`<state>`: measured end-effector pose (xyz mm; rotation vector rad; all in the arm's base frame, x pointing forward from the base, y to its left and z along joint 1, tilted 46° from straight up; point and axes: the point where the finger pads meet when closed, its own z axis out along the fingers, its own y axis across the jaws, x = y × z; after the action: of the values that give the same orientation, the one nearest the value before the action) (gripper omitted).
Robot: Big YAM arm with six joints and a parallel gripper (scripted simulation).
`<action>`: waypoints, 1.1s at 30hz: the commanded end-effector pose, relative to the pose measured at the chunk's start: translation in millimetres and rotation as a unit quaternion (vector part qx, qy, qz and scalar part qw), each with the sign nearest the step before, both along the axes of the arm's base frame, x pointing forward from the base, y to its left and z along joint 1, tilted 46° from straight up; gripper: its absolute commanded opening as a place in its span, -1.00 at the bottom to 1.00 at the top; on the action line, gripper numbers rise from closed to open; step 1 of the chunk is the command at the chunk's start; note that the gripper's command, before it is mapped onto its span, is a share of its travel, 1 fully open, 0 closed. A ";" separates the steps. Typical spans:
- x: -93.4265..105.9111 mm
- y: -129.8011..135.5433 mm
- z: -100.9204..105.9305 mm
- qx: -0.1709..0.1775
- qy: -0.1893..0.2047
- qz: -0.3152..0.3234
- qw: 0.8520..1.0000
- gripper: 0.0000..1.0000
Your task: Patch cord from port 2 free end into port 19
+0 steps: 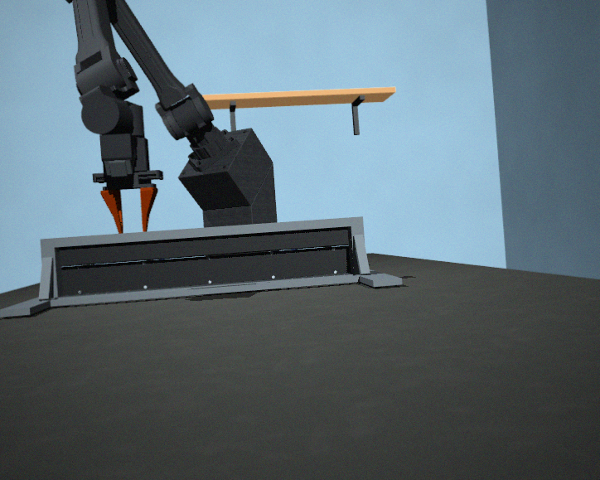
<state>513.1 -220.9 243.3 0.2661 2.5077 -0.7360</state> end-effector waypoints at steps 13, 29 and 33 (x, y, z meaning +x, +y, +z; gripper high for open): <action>-19.6 37.1 60.3 -0.003 -0.031 0.006 0.999 -0.28; -23.2 42.5 83.4 -0.005 -0.044 0.005 0.999 -0.28; -21.8 43.6 85.4 -0.006 -0.047 0.006 0.999 -0.28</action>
<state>486.2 -186.6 281.9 0.2654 2.5083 -0.7296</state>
